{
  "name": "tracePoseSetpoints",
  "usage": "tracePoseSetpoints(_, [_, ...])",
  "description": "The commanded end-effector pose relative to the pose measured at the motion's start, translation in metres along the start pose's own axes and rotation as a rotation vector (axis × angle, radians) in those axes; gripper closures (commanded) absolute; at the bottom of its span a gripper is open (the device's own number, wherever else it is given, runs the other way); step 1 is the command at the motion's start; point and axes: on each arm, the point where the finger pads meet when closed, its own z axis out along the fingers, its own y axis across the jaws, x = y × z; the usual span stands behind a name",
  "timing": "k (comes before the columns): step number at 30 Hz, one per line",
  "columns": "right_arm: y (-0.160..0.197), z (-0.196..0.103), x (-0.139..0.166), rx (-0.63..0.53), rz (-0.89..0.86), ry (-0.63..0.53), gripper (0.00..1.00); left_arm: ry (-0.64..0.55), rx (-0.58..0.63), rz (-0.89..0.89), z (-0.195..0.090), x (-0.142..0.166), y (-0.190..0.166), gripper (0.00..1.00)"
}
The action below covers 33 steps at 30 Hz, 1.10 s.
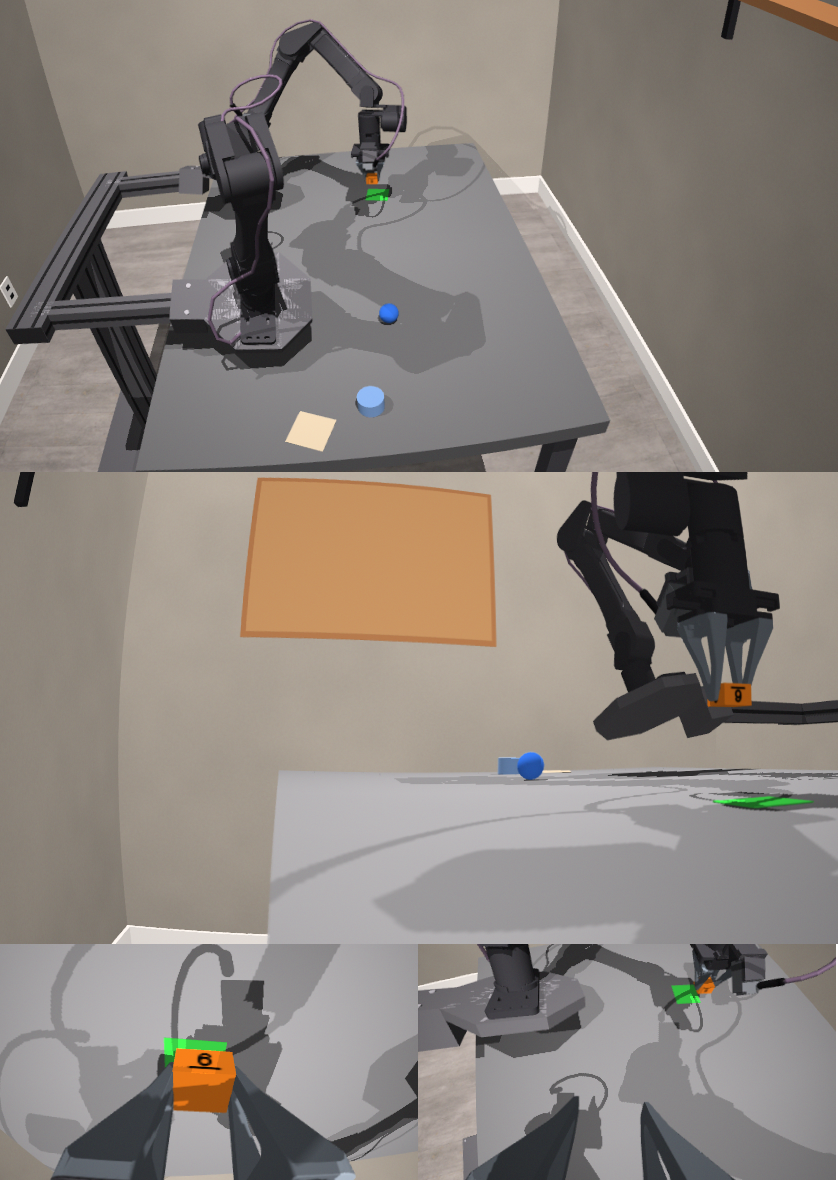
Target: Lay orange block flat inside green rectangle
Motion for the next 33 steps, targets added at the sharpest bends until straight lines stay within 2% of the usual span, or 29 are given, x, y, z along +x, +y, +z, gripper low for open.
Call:
tracePoseSetpoints(1, [0.012,0.046,-0.028,-0.145,-0.031,-0.138,0.54,0.018,-0.024,0.024,-0.001,0.008,0.009,0.73])
tracePoseSetpoints(8, [-0.055,0.107,-0.032,-0.058,0.005,-0.182,0.54,0.019,-0.035,0.019,0.007,0.042,0.014,0.73])
tracePoseSetpoints(9, [-0.068,0.113,-0.033,-0.041,0.014,-0.194,0.54,0.017,-0.036,0.017,0.008,0.046,0.014,0.73])
tracePoseSetpoints(11, [-0.068,0.113,-0.033,-0.041,0.014,-0.194,0.54,0.017,-0.036,0.017,0.008,0.046,0.014,0.73])
tracePoseSetpoints(15, [-0.132,0.132,-0.034,0.066,0.095,-0.245,0.54,0.017,-0.03,-0.002,0.014,0.064,0.013,0.73])
tracePoseSetpoints(16, [-0.135,0.133,-0.027,0.073,0.099,-0.23,0.54,0.019,-0.04,-0.008,0.012,0.066,0.017,0.73])
tracePoseSetpoints(22, [-0.133,0.132,-0.027,0.068,0.095,-0.231,0.54,0.017,-0.035,0.001,0.011,0.064,0.015,0.73])
tracePoseSetpoints(24, [-0.133,0.132,-0.027,0.068,0.095,-0.231,0.54,0.014,-0.004,0.006,0.014,0.057,0.012,0.73])
tracePoseSetpoints(33, [-0.133,0.132,-0.029,0.069,0.096,-0.235,0.54,0.016,-0.013,0.005,0.031,0.06,0.013,0.73])
